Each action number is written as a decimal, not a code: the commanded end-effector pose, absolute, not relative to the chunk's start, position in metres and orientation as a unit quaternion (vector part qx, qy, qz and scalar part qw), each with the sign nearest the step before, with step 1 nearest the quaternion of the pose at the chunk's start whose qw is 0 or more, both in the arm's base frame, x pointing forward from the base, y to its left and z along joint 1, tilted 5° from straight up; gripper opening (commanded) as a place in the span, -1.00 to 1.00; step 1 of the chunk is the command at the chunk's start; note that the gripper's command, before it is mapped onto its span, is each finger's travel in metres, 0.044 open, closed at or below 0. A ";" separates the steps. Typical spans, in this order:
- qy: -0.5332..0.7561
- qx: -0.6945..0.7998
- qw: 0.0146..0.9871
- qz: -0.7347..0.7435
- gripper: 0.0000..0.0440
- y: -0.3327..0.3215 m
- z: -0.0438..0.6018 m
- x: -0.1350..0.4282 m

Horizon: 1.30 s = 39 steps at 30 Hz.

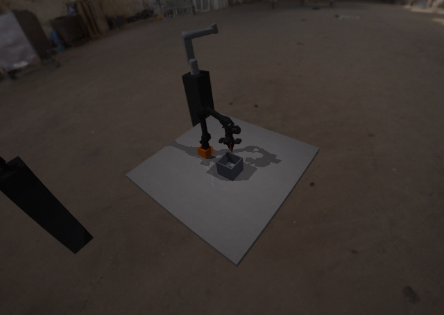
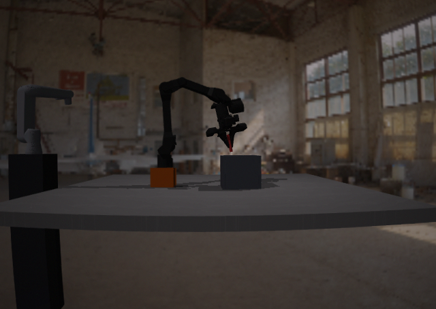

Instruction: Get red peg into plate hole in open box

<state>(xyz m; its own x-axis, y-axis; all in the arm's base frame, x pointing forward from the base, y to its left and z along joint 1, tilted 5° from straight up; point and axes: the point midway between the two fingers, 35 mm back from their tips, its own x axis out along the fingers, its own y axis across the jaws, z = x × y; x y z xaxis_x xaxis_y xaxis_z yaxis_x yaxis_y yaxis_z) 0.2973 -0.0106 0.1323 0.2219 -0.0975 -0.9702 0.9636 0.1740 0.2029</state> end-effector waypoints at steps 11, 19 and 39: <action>0.468 0.468 0.606 -0.440 -1.00 -0.041 0.117 0.305; 0.476 0.466 0.598 -0.445 -1.00 -0.055 0.099 0.309; 0.492 0.464 0.596 -0.434 -0.99 -0.078 0.058 0.324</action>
<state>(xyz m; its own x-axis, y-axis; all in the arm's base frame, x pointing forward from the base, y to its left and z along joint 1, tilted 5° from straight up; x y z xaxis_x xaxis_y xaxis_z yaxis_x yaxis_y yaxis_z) 0.3230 -0.0752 0.0661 0.1462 -0.0698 -0.9868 0.9741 0.1841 0.1313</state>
